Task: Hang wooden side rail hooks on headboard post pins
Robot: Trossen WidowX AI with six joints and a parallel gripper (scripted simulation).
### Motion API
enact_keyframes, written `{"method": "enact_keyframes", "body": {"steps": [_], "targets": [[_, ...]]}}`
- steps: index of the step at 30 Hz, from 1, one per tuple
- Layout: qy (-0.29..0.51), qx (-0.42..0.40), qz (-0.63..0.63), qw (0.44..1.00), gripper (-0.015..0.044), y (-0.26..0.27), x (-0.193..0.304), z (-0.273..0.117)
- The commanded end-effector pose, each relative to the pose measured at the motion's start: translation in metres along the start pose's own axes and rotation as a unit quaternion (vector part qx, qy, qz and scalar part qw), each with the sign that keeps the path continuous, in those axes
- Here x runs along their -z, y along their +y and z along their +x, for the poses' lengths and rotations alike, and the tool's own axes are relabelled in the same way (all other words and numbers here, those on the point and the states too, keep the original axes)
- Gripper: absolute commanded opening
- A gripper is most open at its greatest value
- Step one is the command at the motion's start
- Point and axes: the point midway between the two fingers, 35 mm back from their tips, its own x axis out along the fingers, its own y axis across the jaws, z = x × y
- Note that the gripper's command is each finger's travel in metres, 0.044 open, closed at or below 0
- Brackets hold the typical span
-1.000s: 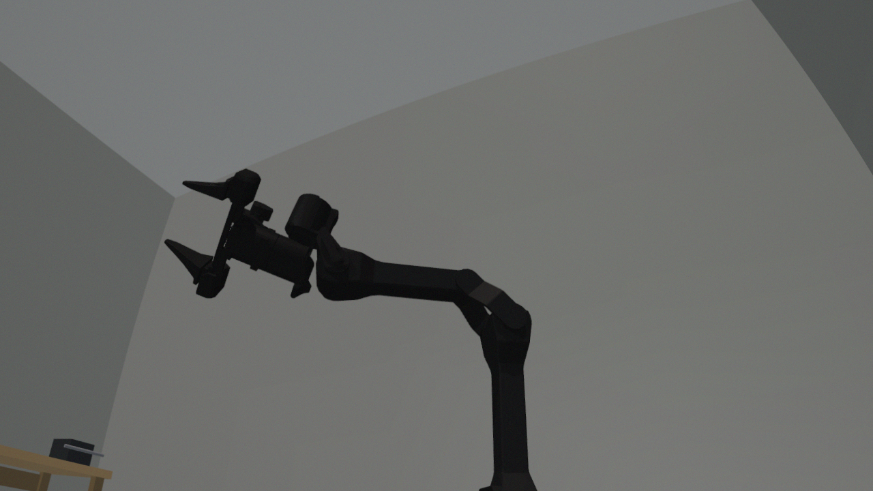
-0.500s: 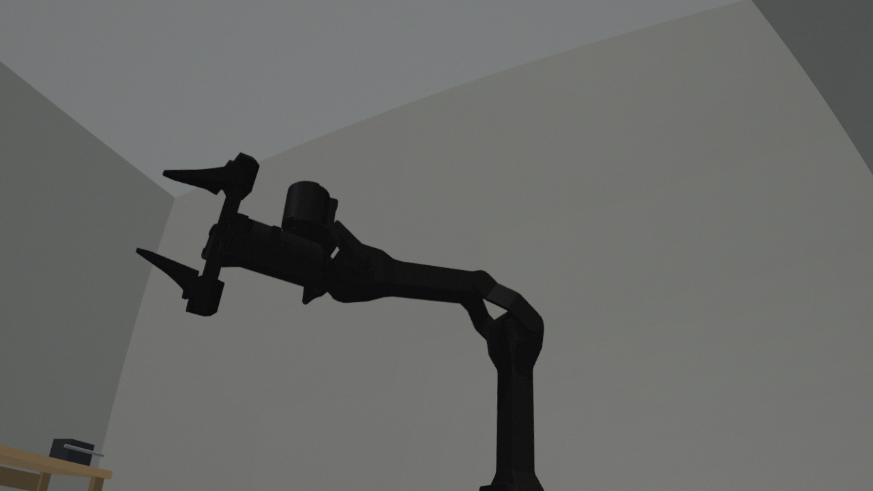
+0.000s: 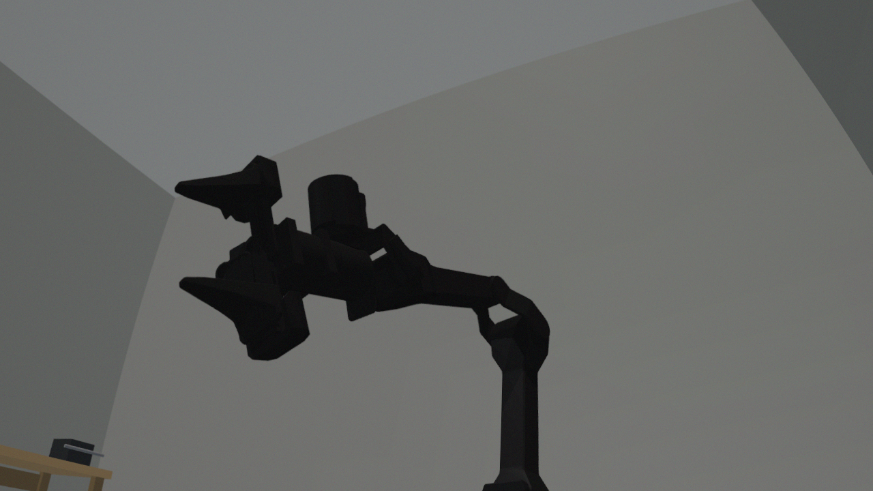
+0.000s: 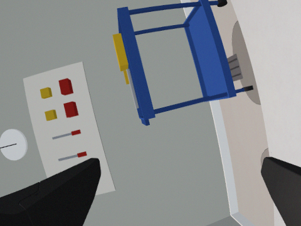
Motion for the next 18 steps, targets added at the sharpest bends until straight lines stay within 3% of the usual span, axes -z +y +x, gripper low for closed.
{"method": "enact_keyframes", "body": {"steps": [1,18], "targets": [[0.028,0.043,0.069,0.996,0.044,-0.033,0.033,-0.002],[0.072,0.237,0.276,0.929,0.044,-0.165,0.139,-0.051]]}}
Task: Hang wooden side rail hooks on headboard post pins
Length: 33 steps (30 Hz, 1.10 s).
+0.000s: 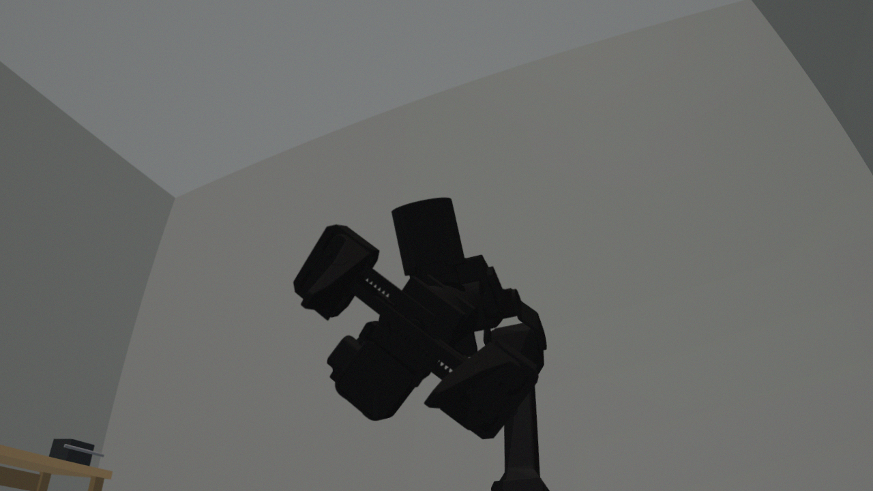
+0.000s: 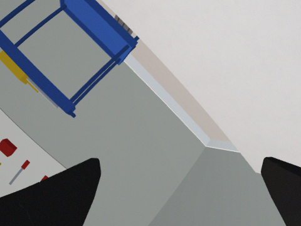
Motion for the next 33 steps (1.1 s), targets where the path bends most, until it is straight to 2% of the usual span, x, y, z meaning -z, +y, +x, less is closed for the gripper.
{"method": "enact_keyframes", "body": {"steps": [1,10,20,33], "targets": [[-0.005,0.049,0.056,0.997,0.044,-0.045,0.004,-0.002],[-0.036,0.147,0.152,0.977,0.044,-0.136,0.004,-0.015],[-0.106,0.233,0.236,0.937,0.044,-0.227,-0.015,-0.048],[-0.112,0.237,0.24,0.935,0.044,-0.232,-0.016,-0.051]]}}
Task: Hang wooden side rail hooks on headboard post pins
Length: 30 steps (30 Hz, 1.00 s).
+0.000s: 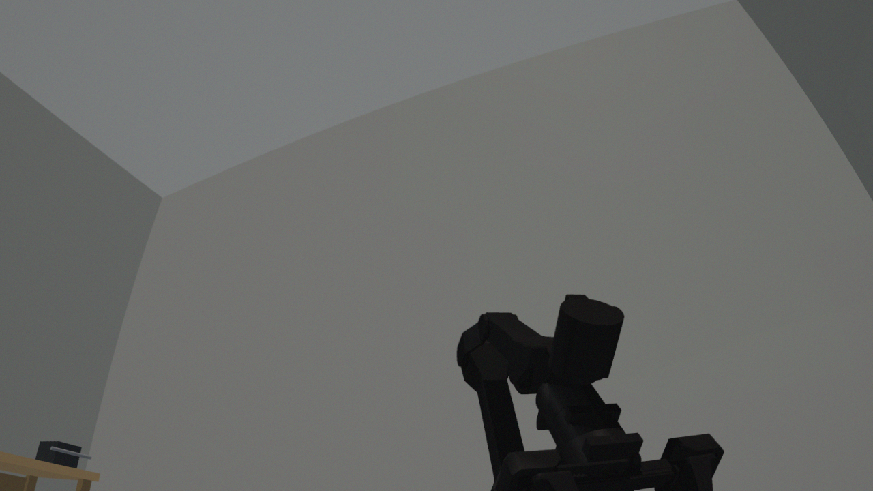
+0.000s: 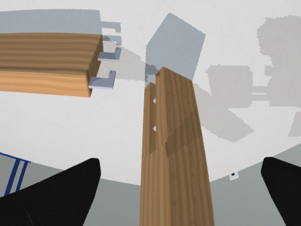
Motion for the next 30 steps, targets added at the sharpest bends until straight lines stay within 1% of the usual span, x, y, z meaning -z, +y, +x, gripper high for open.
{"method": "enact_keyframes", "body": {"steps": [1,10,12,16,21,25,30], "targets": [[-0.002,-0.001,0.004,1.0,0.044,0.0,-0.001,0.0],[-0.002,-0.001,0.004,1.0,0.044,0.0,-0.001,0.0],[-0.002,0.0,-0.013,1.0,0.044,0.0,-0.001,0.0],[-0.002,0.009,-0.111,0.994,0.044,0.004,-0.002,0.003],[0.001,0.021,-0.237,0.971,0.044,0.01,-0.002,0.005],[0.007,0.029,-0.335,0.942,0.044,0.014,-0.002,0.007],[0.018,0.038,-0.452,0.891,0.044,0.02,-0.003,0.009]]}}
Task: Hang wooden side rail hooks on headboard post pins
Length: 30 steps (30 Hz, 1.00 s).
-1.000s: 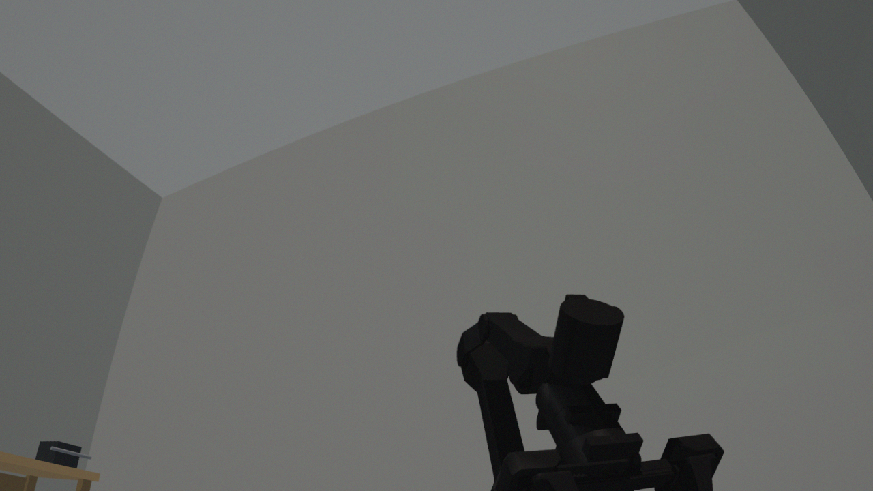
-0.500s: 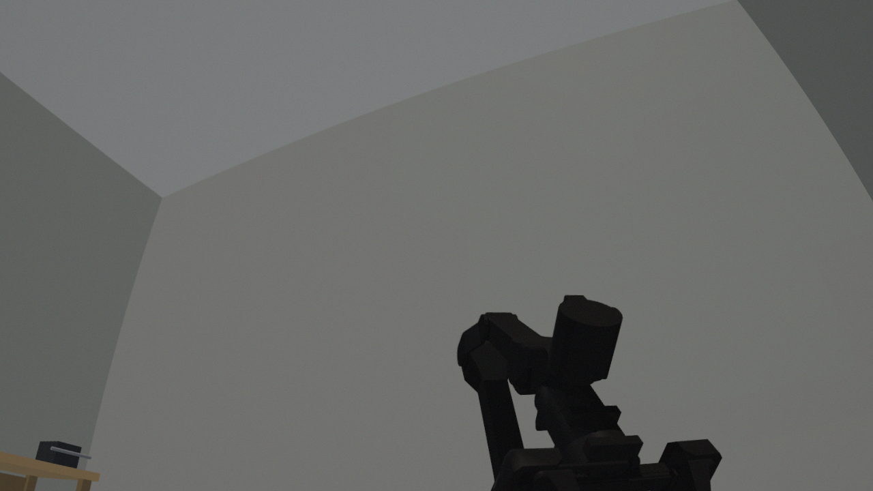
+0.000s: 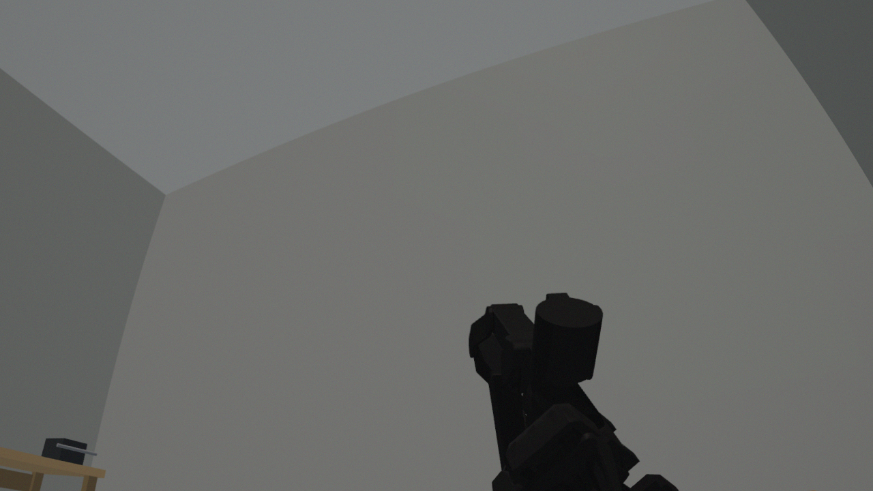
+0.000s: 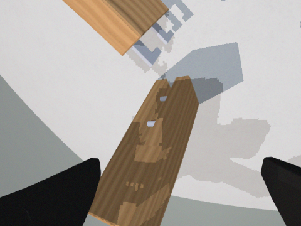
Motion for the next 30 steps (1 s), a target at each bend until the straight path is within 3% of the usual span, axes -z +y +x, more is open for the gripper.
{"method": "enact_keyframes", "body": {"steps": [1,15,30], "targets": [[0.014,0.007,-0.151,0.988,0.044,0.005,-0.003,0.002],[0.05,0.002,-0.488,0.872,0.044,0.018,-0.015,0.005],[0.078,-0.04,-0.777,0.624,0.044,0.031,-0.028,0.005]]}}
